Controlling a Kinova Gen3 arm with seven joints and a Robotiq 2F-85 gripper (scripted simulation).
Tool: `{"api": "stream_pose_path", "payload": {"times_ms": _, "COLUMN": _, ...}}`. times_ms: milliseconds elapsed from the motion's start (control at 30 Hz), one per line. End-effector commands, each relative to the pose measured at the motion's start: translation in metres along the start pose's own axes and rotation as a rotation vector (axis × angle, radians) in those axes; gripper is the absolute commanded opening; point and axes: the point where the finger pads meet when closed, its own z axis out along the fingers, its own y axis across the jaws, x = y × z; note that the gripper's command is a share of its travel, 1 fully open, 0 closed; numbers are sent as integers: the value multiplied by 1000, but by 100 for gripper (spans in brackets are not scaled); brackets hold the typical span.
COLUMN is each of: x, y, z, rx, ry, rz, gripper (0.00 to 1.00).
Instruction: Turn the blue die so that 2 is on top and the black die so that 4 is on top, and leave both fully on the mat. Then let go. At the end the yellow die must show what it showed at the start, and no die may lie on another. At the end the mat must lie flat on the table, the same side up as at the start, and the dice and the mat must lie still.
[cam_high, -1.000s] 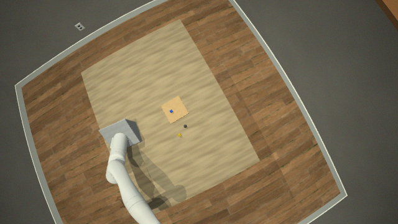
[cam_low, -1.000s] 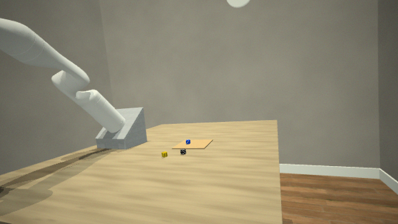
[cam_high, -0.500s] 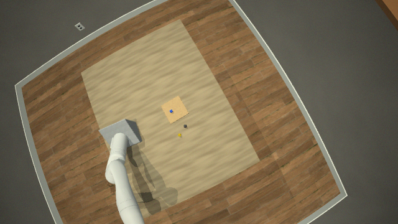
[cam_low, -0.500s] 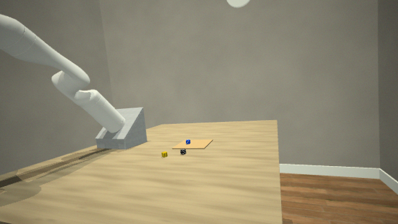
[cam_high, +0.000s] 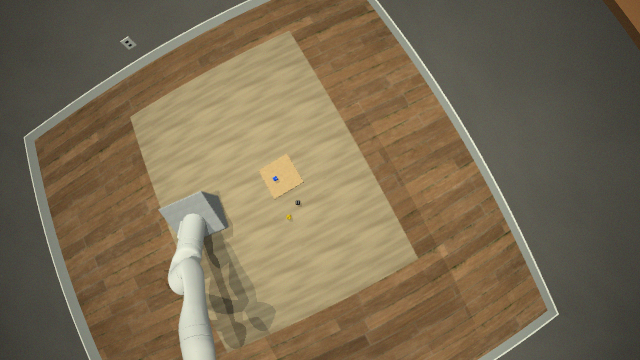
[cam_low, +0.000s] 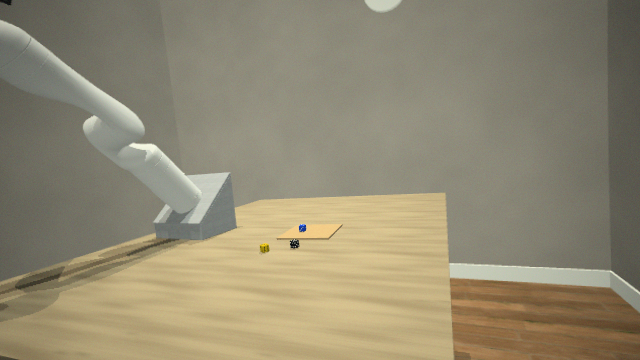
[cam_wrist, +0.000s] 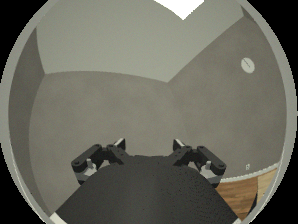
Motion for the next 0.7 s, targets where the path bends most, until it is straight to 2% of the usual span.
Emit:
{"api": "stream_pose_path", "payload": {"times_ms": 0, "x": 41, "y": 60, "z": 15, "rx": -113, "ry": 69, "rz": 73, "gripper": 100}}
{"api": "stream_pose_path", "payload": {"times_ms": 67, "x": 43, "y": 63, "z": 16, "rx": -113, "ry": 69, "rz": 73, "gripper": 100}}
{"api": "stream_pose_path", "payload": {"times_ms": 100, "x": 65, "y": 99, "z": 19, "rx": -179, "ry": 114, "rz": 126, "gripper": 100}}
{"api": "stream_pose_path", "payload": {"times_ms": 167, "x": 67, "y": 101, "z": 19, "rx": -179, "ry": 114, "rz": 126, "gripper": 100}}
{"api": "stream_pose_path", "payload": {"times_ms": 200, "x": 90, "y": 139, "z": 20, "rx": -244, "ry": 159, "rz": 180, "gripper": 100}}
{"api": "stream_pose_path", "payload": {"times_ms": 233, "x": 90, "y": 139, "z": 20, "rx": -244, "ry": 159, "rz": 180, "gripper": 100}}
{"api": "stream_pose_path", "payload": {"times_ms": 267, "x": 107, "y": 169, "z": 17, "rx": -308, "ry": 206, "rz": 234, "gripper": 100}}
{"api": "stream_pose_path", "payload": {"times_ms": 333, "x": 107, "y": 169, "z": 17, "rx": -308, "ry": 206, "rz": 234, "gripper": 100}}
{"api": "stream_pose_path", "payload": {"times_ms": 367, "x": 132, "y": 216, "z": 11, "rx": -370, "ry": 254, "rz": 287, "gripper": 100}}
{"api": "stream_pose_path", "payload": {"times_ms": 400, "x": 132, "y": 216, "z": 11, "rx": -370, "ry": 254, "rz": 287, "gripper": 100}}
{"api": "stream_pose_path", "payload": {"times_ms": 433, "x": 146, "y": 244, "z": 3, "rx": -431, "ry": 303, "rz": 340, "gripper": 100}}
{"api": "stream_pose_path", "payload": {"times_ms": 500, "x": 150, "y": 254, "z": 2, "rx": -431, "ry": 303, "rz": 340, "gripper": 100}}
{"api": "stream_pose_path", "payload": {"times_ms": 533, "x": 168, "y": 291, "z": -9, "rx": -490, "ry": 353, "rz": 392, "gripper": 100}}
{"api": "stream_pose_path", "payload": {"times_ms": 567, "x": 168, "y": 291, "z": -9, "rx": -490, "ry": 353, "rz": 392, "gripper": 100}}
{"api": "stream_pose_path", "payload": {"times_ms": 600, "x": 182, "y": 325, "z": -23, "rx": -548, "ry": 403, "rz": 444, "gripper": 100}}
{"api": "stream_pose_path", "payload": {"times_ms": 633, "x": 183, "y": 328, "z": -23, "rx": -548, "ry": 403, "rz": 444, "gripper": 100}}
{"api": "stream_pose_path", "payload": {"times_ms": 667, "x": 195, "y": 359, "z": -38, "rx": -604, "ry": 455, "rz": 496, "gripper": 100}}
